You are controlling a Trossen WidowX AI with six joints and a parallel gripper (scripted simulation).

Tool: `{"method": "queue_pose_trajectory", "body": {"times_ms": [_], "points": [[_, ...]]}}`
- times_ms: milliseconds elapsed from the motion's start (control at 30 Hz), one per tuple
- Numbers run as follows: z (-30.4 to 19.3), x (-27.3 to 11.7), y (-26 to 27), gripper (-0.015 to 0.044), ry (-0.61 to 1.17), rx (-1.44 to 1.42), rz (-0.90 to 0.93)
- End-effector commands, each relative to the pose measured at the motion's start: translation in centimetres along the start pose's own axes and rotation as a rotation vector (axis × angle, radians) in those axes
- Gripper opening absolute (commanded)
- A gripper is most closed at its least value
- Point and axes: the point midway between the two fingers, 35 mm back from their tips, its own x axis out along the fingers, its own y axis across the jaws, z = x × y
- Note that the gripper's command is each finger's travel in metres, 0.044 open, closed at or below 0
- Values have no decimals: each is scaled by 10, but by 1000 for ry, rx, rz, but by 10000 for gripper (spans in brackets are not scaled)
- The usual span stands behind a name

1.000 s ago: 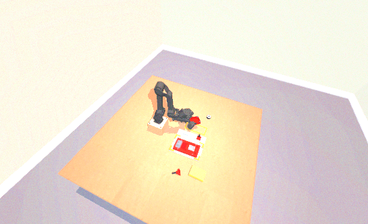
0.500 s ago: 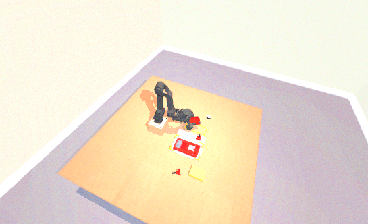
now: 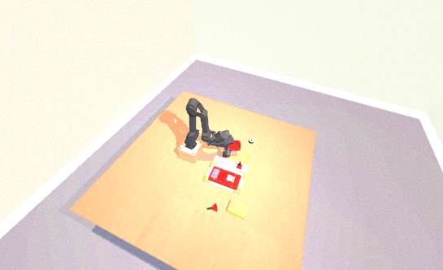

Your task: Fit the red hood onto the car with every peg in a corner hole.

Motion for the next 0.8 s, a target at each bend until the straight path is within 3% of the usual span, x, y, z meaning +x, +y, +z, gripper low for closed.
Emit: {"method": "queue_pose_trajectory", "body": {"times_ms": [0,767], "points": [[0,0,0,0,0,87,3],[0,0,0,0,0,538,3]]}}
